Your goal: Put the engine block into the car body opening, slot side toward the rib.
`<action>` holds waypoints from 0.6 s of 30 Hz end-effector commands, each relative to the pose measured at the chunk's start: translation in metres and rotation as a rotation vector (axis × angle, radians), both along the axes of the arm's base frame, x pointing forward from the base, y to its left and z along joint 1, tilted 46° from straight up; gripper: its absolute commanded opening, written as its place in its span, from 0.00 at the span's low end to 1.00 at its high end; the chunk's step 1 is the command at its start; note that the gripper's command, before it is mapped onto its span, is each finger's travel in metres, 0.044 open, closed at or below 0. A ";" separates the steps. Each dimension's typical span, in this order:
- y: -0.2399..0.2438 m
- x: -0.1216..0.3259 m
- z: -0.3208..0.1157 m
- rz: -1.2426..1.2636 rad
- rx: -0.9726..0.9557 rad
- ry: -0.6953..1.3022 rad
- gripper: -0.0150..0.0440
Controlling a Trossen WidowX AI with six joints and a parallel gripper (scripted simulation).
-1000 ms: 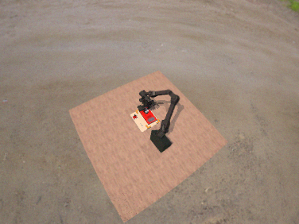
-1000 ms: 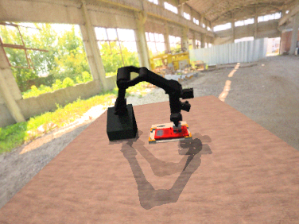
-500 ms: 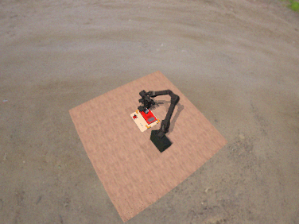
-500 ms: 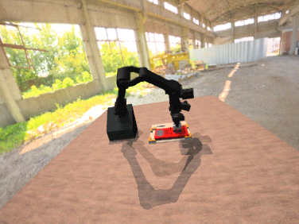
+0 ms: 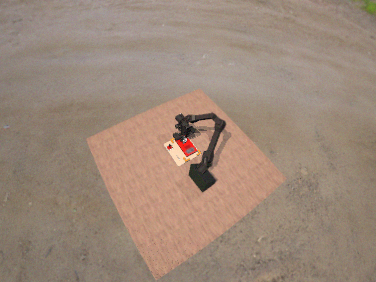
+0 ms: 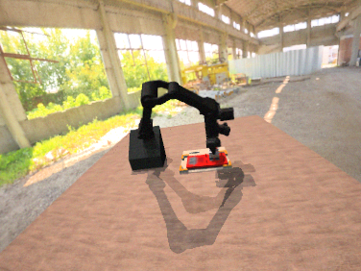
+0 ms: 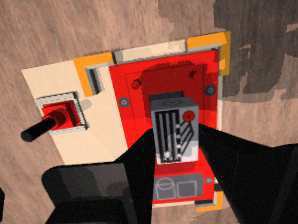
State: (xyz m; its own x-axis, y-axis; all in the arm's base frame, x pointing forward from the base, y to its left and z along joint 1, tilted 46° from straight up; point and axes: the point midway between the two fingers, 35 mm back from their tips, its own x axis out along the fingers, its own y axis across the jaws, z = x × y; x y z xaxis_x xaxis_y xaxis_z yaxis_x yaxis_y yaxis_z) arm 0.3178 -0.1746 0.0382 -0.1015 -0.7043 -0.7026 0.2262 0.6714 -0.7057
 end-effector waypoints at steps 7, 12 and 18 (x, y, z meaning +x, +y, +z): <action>-0.002 0.000 -0.002 0.029 -0.001 0.030 0.52; -0.003 0.000 -0.002 0.023 -0.002 0.023 0.52; -0.004 -0.001 -0.003 0.017 -0.003 0.018 0.52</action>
State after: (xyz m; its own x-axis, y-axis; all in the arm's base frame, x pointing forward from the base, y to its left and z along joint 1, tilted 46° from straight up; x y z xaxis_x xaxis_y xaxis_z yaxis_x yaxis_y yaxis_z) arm 0.3174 -0.1776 0.0355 -0.1015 -0.7048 -0.7021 0.1994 0.6770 -0.7084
